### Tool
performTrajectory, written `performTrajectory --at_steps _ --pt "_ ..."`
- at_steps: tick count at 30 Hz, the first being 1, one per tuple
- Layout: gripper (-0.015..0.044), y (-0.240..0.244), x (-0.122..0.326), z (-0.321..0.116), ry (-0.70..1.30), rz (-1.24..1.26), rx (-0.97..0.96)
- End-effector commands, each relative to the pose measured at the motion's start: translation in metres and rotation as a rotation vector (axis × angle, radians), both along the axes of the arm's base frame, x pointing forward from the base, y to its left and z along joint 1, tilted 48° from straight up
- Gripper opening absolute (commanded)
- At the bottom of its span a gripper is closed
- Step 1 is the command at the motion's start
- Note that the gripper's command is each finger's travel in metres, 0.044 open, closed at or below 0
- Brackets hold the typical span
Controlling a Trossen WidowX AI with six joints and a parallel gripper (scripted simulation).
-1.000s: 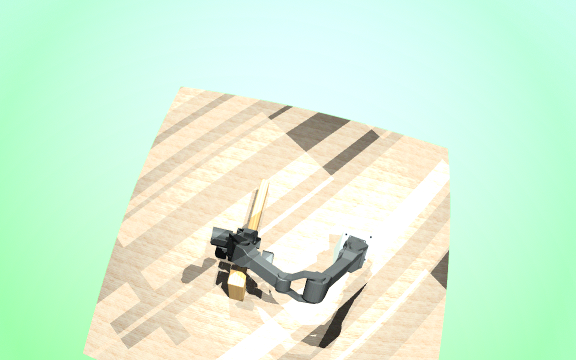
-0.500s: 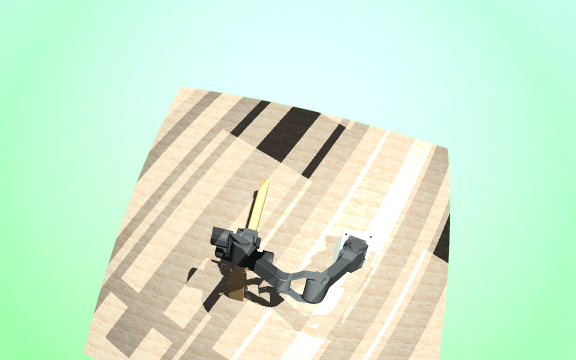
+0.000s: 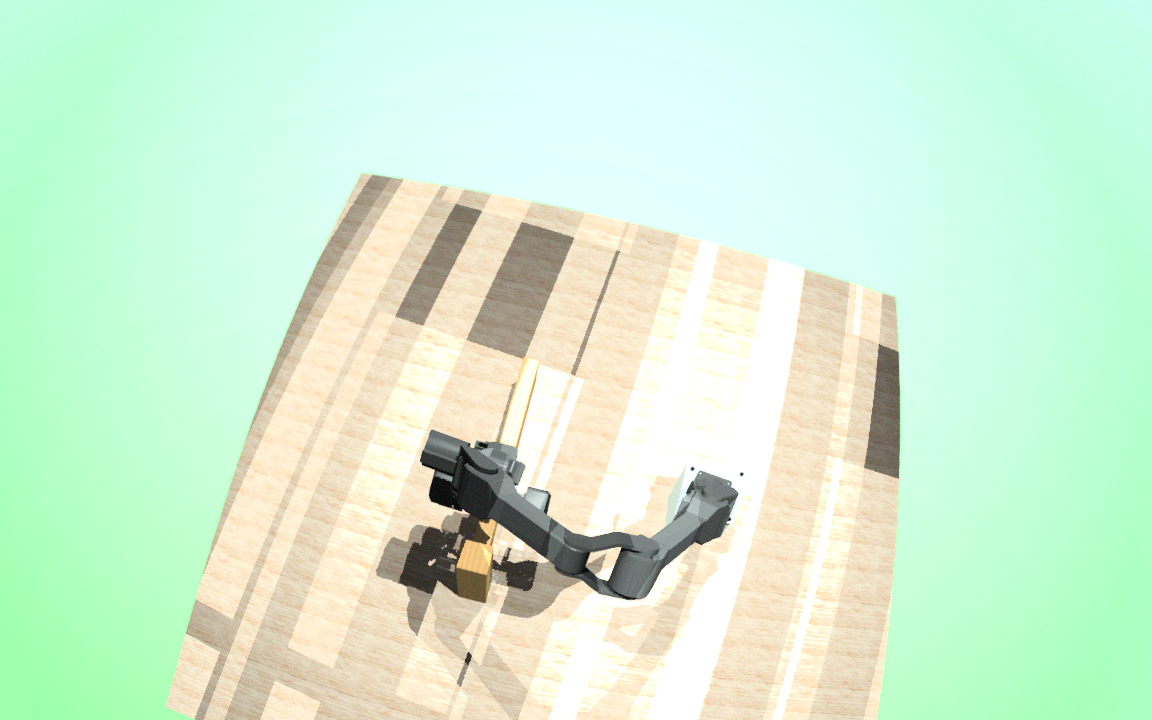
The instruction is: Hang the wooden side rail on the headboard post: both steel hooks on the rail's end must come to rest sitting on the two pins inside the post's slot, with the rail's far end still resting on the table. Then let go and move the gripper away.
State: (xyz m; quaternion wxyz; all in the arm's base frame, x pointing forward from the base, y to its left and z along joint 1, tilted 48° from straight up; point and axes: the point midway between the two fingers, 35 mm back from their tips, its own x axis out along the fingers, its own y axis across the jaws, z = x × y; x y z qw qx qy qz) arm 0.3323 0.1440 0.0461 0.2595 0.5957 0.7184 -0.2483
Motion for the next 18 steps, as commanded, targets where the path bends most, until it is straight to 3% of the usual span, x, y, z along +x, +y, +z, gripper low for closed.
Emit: performTrajectory --at_steps 1,18 --pt "0.0440 -0.0144 0.0011 -0.0157 0.006 -0.002 -0.004" --pt "0.0440 -0.0149 0.0015 -0.0154 0.014 -0.011 -0.003"
